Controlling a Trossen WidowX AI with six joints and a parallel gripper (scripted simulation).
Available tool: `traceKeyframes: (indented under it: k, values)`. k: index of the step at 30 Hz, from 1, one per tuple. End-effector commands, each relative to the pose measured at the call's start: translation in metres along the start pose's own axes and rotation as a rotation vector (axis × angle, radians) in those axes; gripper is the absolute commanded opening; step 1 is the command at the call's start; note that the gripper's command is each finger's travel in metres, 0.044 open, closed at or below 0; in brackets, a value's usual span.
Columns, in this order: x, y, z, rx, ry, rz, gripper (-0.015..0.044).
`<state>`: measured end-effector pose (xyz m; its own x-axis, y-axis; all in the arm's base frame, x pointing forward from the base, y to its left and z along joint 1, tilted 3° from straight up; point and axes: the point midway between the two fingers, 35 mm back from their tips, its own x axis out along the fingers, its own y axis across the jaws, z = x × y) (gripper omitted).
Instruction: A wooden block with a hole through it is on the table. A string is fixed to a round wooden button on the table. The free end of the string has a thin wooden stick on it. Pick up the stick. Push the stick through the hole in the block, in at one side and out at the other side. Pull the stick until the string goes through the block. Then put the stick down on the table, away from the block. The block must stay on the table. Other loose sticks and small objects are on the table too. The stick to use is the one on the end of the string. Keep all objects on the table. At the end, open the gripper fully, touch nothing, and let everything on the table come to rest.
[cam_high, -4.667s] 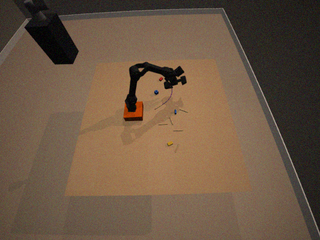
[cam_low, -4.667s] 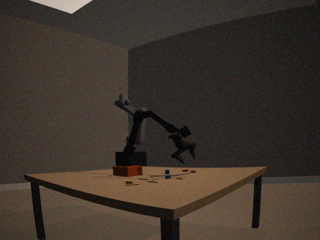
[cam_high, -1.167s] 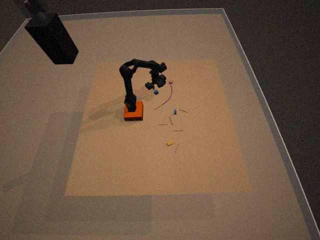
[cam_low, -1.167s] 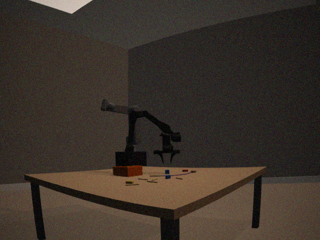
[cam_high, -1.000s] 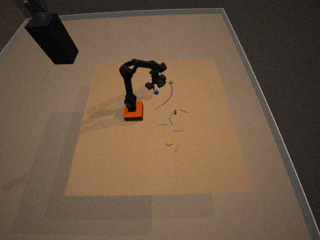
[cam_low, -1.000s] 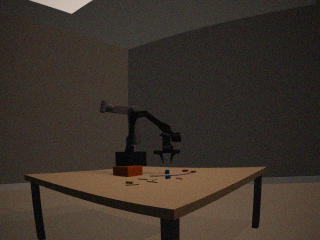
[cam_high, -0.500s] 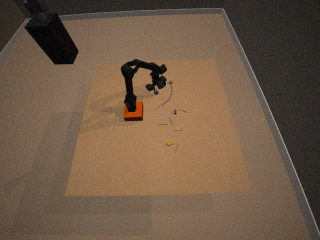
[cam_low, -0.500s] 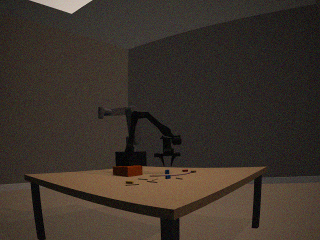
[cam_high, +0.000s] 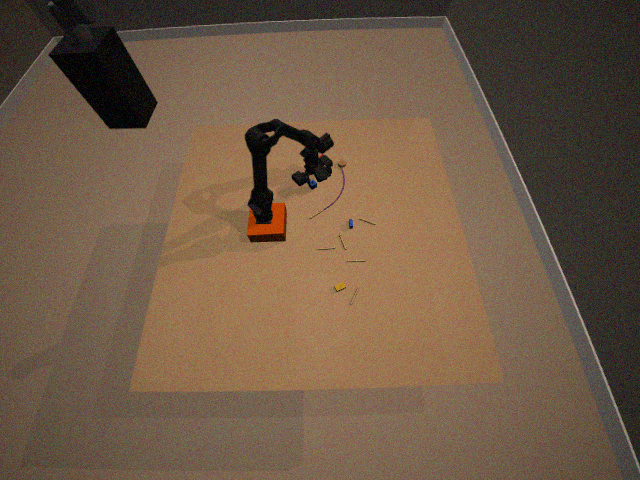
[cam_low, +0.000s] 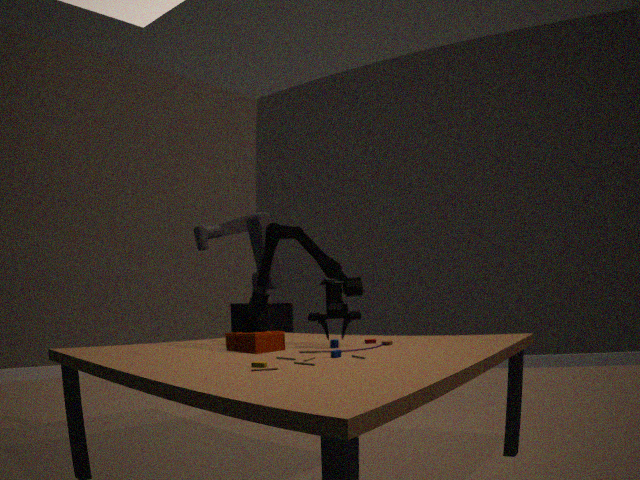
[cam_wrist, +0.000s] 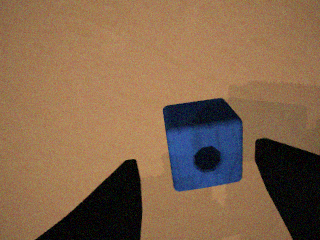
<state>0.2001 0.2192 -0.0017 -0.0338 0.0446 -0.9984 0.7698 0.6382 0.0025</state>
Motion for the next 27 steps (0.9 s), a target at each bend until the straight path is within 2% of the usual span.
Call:
traceKeyframes:
  k: [1,13,19,25,27]
  values:
    - [0.0087,-0.003,0.0009,0.004,-0.004,-0.008,0.0237]
    - [0.0142,-0.0037,0.001,0.004,-0.004,-0.008,0.0237]
    - [0.0129,-0.0028,0.0004,0.0,-0.001,-0.007,0.0079]
    - [0.0129,-0.0028,0.0004,0.0,-0.001,-0.007,0.0039]
    - [0.0129,-0.0028,0.0004,0.0,-0.001,-0.007,0.0]
